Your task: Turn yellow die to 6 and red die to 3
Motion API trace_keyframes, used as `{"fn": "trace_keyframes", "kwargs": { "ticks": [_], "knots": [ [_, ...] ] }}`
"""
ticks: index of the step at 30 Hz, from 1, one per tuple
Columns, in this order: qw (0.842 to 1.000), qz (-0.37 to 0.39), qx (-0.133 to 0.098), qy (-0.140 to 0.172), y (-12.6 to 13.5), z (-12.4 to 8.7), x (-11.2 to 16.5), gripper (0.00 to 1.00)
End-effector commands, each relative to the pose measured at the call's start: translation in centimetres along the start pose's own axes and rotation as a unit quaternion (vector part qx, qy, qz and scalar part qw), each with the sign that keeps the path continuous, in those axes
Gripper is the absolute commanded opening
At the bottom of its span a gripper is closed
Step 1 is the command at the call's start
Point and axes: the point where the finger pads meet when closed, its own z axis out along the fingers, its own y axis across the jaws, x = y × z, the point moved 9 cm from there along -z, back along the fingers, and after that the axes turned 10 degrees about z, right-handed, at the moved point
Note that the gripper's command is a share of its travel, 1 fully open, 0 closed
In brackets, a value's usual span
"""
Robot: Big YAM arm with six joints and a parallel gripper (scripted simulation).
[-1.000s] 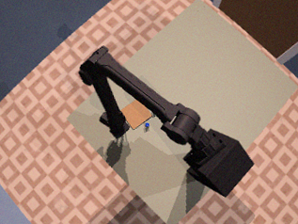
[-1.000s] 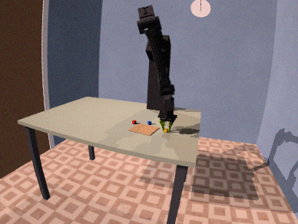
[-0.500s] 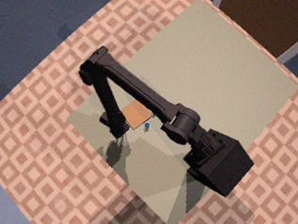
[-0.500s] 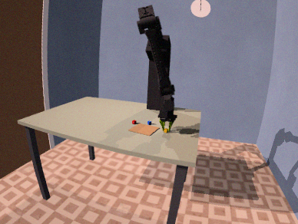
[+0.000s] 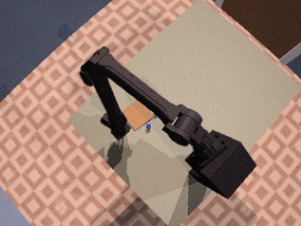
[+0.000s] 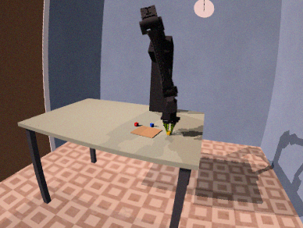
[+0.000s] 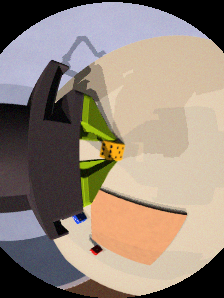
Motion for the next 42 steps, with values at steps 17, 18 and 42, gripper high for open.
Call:
{"fn": "trace_keyframes", "kwargs": {
  "ticks": [17,18,42],
  "knots": [
    [1.0,-0.002,0.001,-0.001,-0.3,0.5,0.3,0.15],
    [1.0,-0.002,0.001,-0.001,-0.3,0.5,0.3,0.15],
    [1.0,0.0,-0.005,0.003,0.6,-5.4,0.3,0.15]
  ]
}}
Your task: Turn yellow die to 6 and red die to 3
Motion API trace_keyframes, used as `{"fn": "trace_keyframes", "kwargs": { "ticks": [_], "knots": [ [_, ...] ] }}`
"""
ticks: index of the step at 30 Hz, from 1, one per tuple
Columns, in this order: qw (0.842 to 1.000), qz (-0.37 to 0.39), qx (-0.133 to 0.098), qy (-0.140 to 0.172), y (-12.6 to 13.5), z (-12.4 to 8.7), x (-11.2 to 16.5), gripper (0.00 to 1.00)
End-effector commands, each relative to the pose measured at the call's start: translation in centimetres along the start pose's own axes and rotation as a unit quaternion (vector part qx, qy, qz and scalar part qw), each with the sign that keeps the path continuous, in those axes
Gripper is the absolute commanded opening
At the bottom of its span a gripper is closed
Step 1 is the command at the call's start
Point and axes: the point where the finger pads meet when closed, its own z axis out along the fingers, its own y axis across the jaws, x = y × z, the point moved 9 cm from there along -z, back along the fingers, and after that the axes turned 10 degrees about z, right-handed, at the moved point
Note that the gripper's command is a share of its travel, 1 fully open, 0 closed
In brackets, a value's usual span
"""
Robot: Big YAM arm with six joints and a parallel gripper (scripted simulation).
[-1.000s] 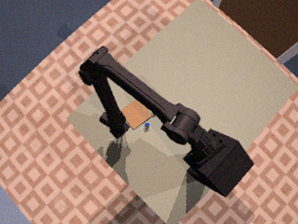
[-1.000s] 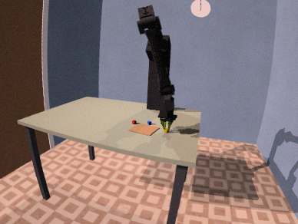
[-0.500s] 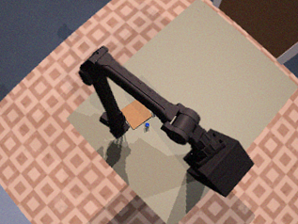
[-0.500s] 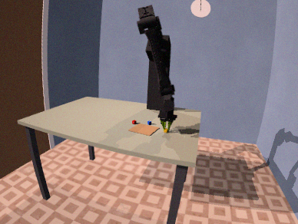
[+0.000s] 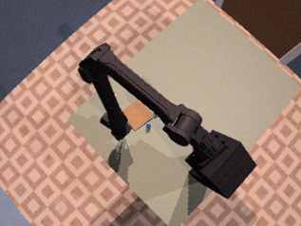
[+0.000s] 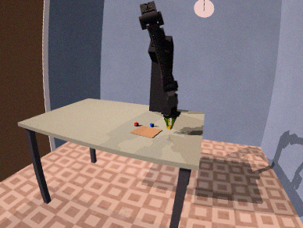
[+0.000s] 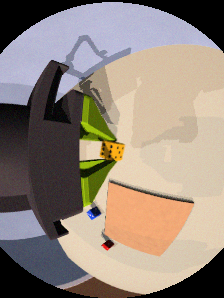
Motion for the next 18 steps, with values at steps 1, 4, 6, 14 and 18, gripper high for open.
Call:
{"fn": "trace_keyframes", "kwargs": {
  "ticks": [1,4,6,14,18],
  "knots": [
    [1.0,0.004,-0.009,-0.004,0.8,-2.4,-0.5,0.15],
    [1.0,0.004,-0.009,-0.004,0.8,-4.7,-0.5,0.15],
    [1.0,0.004,-0.009,-0.005,0.7,-6.0,-0.5,0.15],
    [1.0,0.004,0.006,0.008,-0.6,-6.7,0.6,0.15],
    [1.0,0.001,0.004,0.007,-0.4,-6.8,0.5,0.15]
  ]
}}
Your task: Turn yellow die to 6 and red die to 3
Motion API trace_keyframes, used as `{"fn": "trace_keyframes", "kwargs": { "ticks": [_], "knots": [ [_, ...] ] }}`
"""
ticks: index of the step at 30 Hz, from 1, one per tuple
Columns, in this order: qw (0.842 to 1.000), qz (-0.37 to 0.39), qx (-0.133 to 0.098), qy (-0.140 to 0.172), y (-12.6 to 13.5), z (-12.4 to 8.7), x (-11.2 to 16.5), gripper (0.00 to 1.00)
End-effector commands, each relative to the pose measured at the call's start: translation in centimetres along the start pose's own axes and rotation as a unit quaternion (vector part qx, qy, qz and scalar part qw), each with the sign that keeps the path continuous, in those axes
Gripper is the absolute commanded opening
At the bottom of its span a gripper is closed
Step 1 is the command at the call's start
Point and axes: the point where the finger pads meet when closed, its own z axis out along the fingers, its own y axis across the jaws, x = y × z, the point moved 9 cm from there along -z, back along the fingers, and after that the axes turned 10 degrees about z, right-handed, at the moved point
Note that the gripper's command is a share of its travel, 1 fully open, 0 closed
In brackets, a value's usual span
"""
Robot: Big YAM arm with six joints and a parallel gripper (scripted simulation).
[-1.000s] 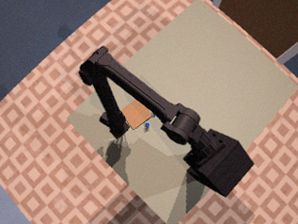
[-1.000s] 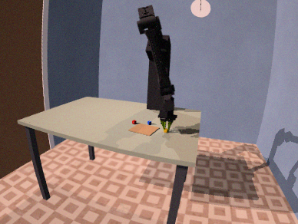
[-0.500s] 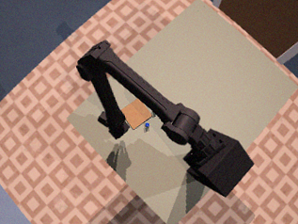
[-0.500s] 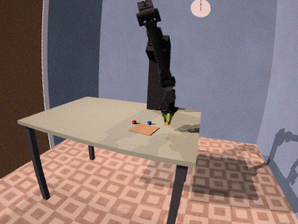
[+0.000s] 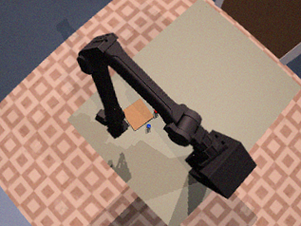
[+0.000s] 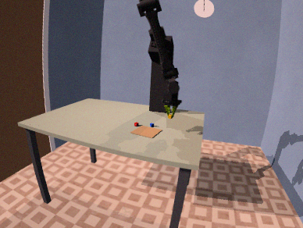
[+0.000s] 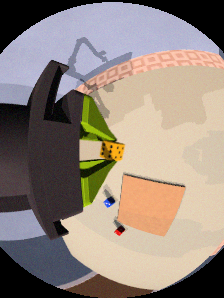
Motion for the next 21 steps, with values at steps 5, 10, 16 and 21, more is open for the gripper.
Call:
{"fn": "trace_keyframes", "kwargs": {
  "ticks": [5,10,16,21],
  "knots": [
    [1.0,-0.001,0.007,0.004,-0.8,0.5,0.4,0.15],
    [0.999,-0.045,0.005,0.003,-6.6,-0.4,-3.8,0.15],
    [0.996,-0.084,0.004,0.0,-11.8,-1.1,-6.6,0.15],
    [0.995,-0.097,-0.003,0.02,-11.7,-0.3,-5.2,0.15]
  ]
}}
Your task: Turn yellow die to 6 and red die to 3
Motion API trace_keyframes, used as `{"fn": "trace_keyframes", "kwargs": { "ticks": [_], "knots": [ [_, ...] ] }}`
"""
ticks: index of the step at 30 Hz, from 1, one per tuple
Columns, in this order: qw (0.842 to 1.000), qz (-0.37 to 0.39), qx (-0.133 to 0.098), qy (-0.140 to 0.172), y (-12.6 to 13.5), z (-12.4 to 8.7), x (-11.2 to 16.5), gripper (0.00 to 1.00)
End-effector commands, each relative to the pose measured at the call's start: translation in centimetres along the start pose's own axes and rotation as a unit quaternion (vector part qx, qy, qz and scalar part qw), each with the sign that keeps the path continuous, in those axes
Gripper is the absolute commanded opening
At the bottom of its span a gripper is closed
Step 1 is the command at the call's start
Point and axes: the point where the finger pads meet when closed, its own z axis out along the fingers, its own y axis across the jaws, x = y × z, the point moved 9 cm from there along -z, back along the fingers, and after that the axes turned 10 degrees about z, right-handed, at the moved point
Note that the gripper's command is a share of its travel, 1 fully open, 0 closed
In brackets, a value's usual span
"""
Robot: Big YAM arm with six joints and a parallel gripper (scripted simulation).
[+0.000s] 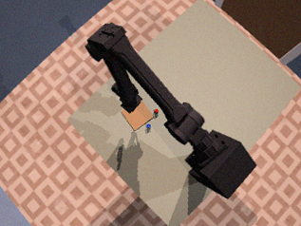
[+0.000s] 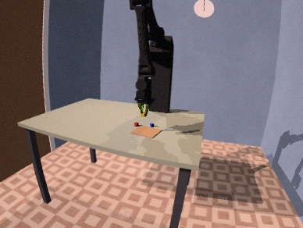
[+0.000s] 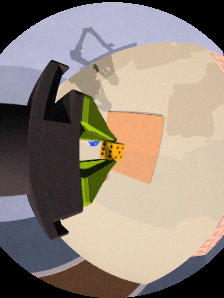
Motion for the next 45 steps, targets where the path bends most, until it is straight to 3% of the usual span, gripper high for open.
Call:
{"fn": "trace_keyframes", "kwargs": {
  "ticks": [1,6,17,37,45],
  "knots": [
    [0.999,-0.037,-0.012,0.028,1.3,0.0,2.3,0.15],
    [0.999,-0.03,-0.003,0.015,0.3,0.3,1.1,0.15],
    [1.0,-0.028,-0.008,0.005,0.8,1.0,0.7,0.15],
    [1.0,-0.029,-0.007,0.005,0.7,8.6,0.9,0.15],
    [1.0,-0.029,-0.007,0.007,0.7,9.9,1.0,0.15]
  ]
}}
